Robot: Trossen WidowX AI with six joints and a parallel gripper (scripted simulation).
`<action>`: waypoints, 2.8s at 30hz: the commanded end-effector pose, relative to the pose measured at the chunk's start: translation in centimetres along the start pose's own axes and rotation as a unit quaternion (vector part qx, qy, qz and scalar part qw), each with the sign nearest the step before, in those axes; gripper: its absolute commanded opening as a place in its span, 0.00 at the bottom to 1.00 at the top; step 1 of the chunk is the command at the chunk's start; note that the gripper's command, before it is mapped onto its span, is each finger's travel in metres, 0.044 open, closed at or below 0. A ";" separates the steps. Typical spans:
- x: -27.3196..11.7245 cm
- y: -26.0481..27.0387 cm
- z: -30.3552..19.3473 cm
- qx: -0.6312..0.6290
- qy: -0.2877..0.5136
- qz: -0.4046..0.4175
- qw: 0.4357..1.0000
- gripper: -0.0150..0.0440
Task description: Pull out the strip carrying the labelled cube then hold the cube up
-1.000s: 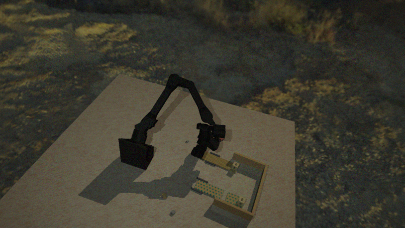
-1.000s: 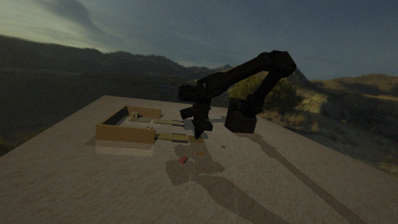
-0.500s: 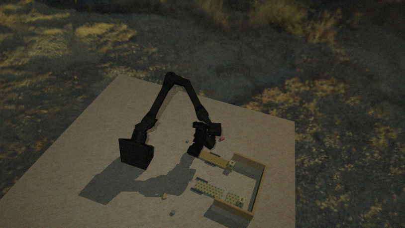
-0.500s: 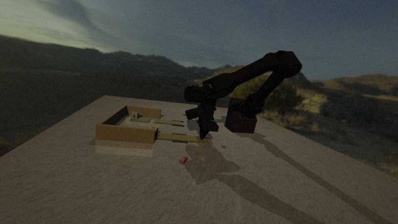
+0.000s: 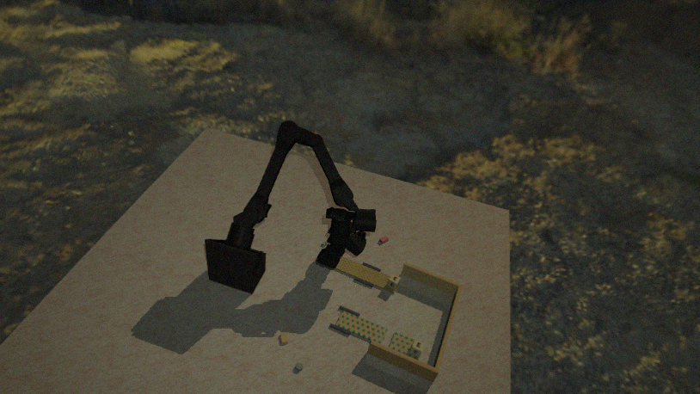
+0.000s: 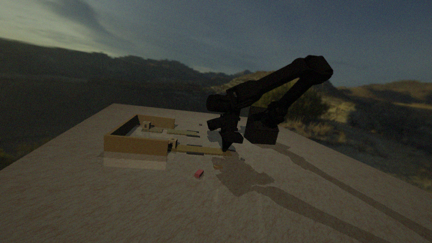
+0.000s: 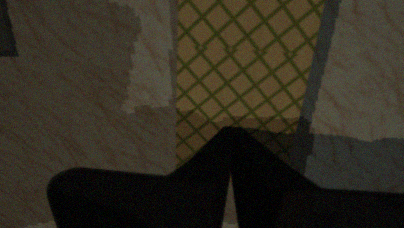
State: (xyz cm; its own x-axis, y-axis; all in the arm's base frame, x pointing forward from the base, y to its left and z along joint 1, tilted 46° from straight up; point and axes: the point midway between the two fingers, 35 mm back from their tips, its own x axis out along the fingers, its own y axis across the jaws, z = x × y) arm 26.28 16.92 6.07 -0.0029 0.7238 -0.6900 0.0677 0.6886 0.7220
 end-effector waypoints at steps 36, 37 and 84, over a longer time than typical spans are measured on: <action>-4.1 0.0 -3.7 0.005 0.011 -0.003 1.000 0.25; -4.1 0.0 -3.7 0.005 0.011 -0.003 1.000 0.25; -5.6 0.2 14.7 0.072 0.007 -0.004 0.997 1.00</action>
State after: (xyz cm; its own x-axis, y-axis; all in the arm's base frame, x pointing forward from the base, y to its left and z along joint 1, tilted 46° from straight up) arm 39.90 12.59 9.19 -0.0228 0.7174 -0.6962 0.2129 0.6839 0.6978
